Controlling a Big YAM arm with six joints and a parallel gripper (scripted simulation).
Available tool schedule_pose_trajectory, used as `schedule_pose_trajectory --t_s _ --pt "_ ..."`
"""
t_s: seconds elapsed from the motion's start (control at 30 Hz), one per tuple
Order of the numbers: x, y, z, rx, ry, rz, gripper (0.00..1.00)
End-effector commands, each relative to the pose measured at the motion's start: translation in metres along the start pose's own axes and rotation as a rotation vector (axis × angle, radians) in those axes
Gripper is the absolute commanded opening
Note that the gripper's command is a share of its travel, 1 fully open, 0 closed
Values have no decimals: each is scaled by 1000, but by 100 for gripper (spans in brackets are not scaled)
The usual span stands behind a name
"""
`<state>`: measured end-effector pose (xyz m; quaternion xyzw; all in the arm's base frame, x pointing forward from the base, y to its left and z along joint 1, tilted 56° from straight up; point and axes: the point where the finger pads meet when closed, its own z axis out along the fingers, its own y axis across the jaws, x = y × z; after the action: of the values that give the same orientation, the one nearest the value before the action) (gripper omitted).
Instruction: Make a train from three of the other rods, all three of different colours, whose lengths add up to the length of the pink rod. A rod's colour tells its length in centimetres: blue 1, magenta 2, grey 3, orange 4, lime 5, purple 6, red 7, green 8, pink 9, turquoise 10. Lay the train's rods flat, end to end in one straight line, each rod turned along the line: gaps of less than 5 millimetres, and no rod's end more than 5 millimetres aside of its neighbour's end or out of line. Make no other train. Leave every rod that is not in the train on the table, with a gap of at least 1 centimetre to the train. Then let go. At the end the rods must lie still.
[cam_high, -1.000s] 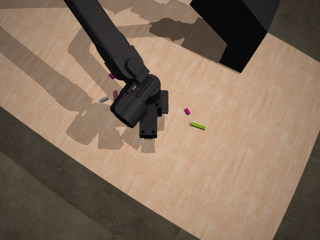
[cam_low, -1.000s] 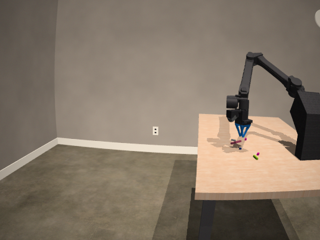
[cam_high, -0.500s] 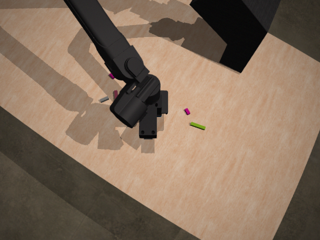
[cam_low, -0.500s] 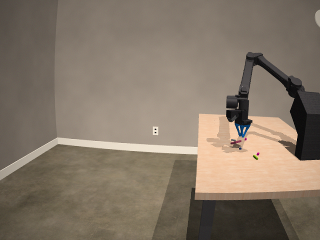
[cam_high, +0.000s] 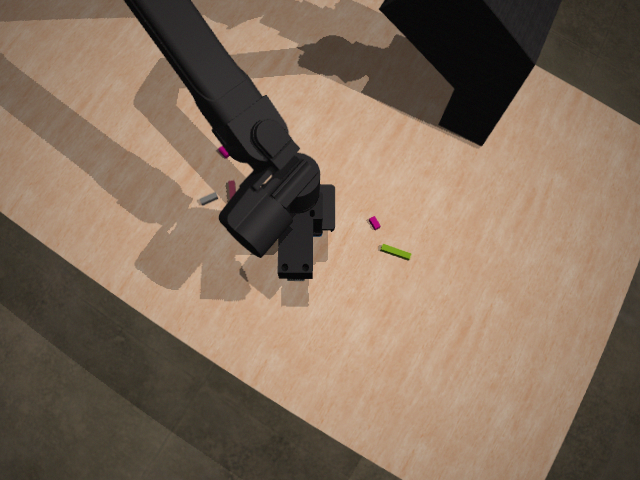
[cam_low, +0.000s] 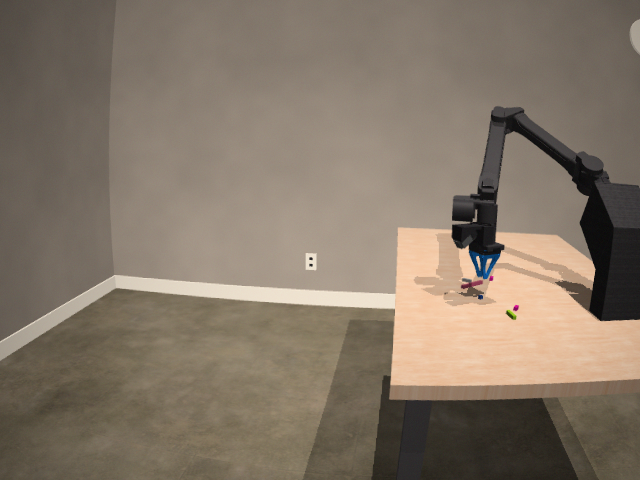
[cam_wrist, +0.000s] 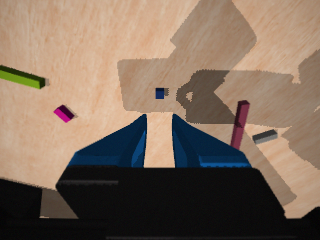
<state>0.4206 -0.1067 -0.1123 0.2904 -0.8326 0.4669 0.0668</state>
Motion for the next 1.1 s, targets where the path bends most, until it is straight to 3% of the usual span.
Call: schedule_pose_trajectory --t_s 0.0,0.63,0.73,0.8,1.07 --pt "1 1 8 -5 3 -10 23" --pt "-1 -1 36 -3 1 -7 23" --pt "-7 -5 29 9 -17 -6 23" --pt "-1 -1 39 -3 0 -6 23" --pt "-1 1 44 -2 -2 -13 23"
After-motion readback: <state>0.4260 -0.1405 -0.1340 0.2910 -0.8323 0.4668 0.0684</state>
